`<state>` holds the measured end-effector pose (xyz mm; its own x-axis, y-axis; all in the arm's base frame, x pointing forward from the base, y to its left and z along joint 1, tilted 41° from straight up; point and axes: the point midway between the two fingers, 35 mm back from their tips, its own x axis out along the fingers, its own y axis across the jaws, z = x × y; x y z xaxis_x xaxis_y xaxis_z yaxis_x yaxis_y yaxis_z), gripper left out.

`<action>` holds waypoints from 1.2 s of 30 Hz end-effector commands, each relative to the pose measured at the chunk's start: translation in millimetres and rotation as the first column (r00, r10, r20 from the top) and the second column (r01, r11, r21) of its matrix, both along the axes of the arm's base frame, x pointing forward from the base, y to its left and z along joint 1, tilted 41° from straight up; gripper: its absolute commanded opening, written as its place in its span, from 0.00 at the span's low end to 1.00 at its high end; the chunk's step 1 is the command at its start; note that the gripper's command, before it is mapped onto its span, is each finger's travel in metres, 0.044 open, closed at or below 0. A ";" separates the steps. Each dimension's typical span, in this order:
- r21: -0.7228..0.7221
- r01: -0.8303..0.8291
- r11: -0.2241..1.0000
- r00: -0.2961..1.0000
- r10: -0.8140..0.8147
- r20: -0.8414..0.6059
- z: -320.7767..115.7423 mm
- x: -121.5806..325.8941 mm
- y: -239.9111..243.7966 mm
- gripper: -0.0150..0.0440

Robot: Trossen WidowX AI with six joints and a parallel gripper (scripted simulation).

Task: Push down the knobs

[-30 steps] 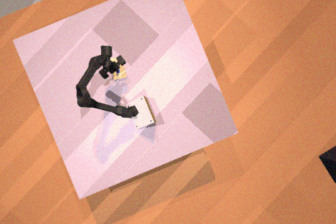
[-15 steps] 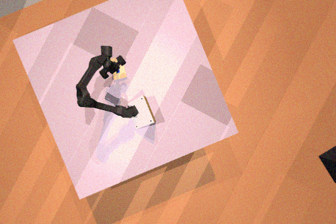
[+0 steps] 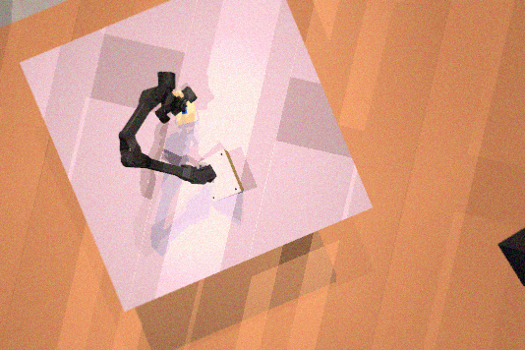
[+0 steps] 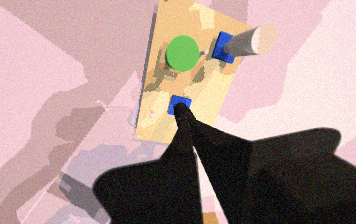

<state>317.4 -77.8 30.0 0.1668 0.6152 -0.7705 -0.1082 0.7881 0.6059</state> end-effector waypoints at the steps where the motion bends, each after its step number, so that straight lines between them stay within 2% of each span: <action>1: 0.011 -0.022 1.000 1.000 0.022 -0.002 -8.9 4.4 9.3 0.25; 36: 0.011 -0.022 1.000 1.000 0.022 -0.002 -10.2 4.7 10.4 0.25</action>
<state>317.7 -76.8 28.7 0.1668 0.6155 -0.7703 -0.1083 0.7880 0.6061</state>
